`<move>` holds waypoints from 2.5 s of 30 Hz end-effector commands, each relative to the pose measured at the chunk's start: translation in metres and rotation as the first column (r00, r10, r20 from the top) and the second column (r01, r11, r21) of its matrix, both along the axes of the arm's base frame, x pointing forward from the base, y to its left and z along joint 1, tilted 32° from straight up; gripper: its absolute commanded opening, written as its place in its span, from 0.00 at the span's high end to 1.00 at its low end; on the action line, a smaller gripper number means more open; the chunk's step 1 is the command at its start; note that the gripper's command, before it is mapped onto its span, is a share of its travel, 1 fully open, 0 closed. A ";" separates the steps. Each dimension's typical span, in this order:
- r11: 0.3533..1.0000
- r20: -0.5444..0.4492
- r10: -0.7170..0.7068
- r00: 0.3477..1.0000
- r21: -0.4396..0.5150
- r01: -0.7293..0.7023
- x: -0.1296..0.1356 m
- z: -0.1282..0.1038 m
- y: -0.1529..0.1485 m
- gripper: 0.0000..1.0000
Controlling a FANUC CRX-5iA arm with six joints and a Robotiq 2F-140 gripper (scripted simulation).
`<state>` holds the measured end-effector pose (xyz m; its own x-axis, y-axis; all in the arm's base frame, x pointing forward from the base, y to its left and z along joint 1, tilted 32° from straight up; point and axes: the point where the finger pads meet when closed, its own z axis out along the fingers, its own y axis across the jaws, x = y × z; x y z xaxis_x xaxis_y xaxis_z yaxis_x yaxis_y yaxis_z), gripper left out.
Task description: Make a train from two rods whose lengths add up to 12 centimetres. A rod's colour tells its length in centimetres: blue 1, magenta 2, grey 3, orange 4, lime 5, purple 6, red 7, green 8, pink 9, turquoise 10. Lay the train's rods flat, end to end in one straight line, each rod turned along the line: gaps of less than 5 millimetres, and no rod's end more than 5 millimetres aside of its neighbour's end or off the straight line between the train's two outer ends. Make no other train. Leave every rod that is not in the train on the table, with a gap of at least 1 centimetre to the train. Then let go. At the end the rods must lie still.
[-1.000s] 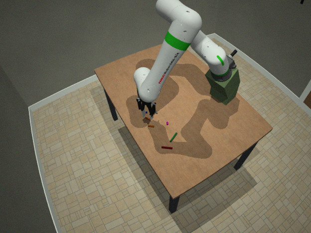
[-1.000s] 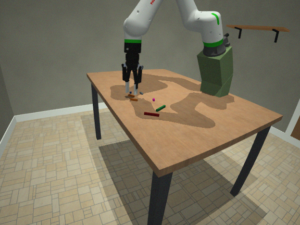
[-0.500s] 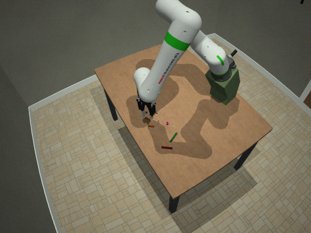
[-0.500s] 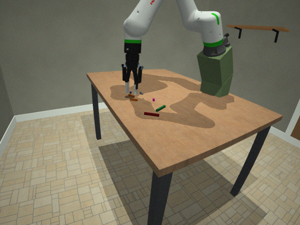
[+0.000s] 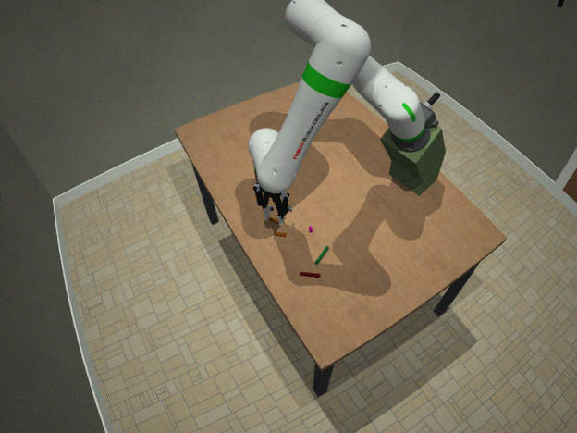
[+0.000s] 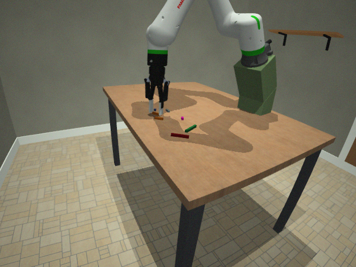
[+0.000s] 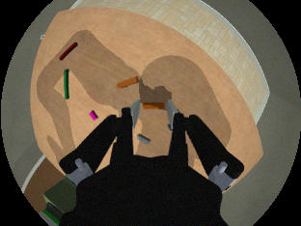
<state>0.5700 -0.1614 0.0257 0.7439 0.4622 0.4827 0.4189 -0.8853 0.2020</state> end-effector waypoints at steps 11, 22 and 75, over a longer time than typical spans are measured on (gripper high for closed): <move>1.000 0.000 0.000 1.000 0.000 0.000 0.003 -0.004 0.000 0.65; 1.000 0.000 0.000 1.000 0.000 0.000 0.003 -0.004 0.000 0.65; 1.000 0.000 0.000 1.000 0.000 0.000 0.003 -0.004 0.000 0.77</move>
<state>0.5725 -0.1612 0.0218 0.7439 0.4622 0.4827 0.4190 -0.8852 0.2021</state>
